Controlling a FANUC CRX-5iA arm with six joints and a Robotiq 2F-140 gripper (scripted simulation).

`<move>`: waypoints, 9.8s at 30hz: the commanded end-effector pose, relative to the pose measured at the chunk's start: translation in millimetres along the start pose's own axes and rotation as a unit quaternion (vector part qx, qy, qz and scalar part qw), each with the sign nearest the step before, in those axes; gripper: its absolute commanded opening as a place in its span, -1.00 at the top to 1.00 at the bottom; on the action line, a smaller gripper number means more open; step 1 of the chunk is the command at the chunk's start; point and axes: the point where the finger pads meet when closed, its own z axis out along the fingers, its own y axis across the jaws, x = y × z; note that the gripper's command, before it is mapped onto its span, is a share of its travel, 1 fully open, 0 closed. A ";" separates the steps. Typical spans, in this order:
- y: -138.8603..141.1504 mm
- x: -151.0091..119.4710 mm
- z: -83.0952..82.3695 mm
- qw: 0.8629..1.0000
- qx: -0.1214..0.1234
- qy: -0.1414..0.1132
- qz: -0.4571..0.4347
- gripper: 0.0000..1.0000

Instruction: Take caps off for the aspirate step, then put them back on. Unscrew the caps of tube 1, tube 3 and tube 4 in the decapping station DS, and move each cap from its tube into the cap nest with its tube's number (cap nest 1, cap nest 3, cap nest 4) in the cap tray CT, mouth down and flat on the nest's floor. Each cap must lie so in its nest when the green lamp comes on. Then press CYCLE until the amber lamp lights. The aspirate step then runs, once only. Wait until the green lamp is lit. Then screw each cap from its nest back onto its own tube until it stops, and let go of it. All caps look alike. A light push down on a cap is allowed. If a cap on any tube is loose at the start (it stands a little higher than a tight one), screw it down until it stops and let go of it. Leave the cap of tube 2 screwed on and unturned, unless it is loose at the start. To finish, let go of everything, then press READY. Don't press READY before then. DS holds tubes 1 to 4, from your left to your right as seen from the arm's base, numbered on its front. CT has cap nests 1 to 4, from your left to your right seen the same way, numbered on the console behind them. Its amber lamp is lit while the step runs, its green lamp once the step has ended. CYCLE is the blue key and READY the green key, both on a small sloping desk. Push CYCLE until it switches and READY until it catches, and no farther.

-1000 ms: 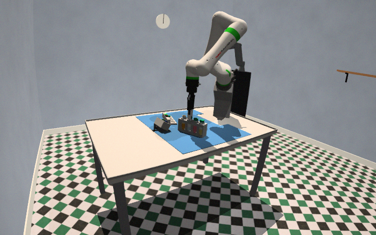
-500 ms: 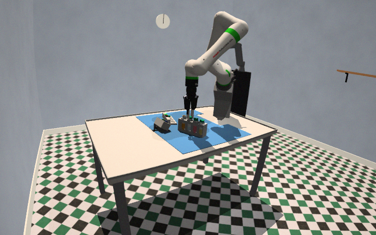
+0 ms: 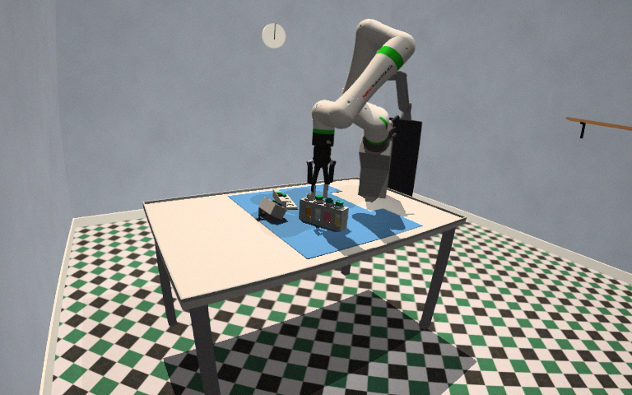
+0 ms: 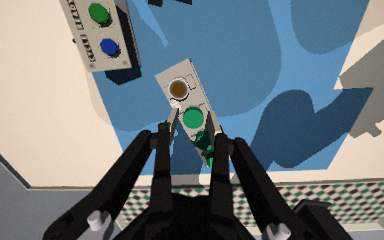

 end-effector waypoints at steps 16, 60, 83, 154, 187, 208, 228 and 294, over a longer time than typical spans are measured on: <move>0.6 0.4 -0.5 0.969 -0.001 0.006 -0.246 0.31; 0.7 0.4 -0.1 0.948 -0.001 0.006 -0.317 1.00; 0.7 0.5 0.6 1.000 0.001 0.006 0.001 1.00; 0.7 0.5 0.6 0.963 -0.001 0.006 -0.269 1.00; 0.7 0.5 1.2 1.000 0.001 0.006 0.001 0.31; 0.7 0.5 0.7 0.897 -0.002 0.006 -0.441 0.31; 0.6 0.4 0.7 0.877 -0.002 0.006 -0.480 1.00; 0.6 -0.2 -44.5 1.000 0.000 0.006 -0.021 0.31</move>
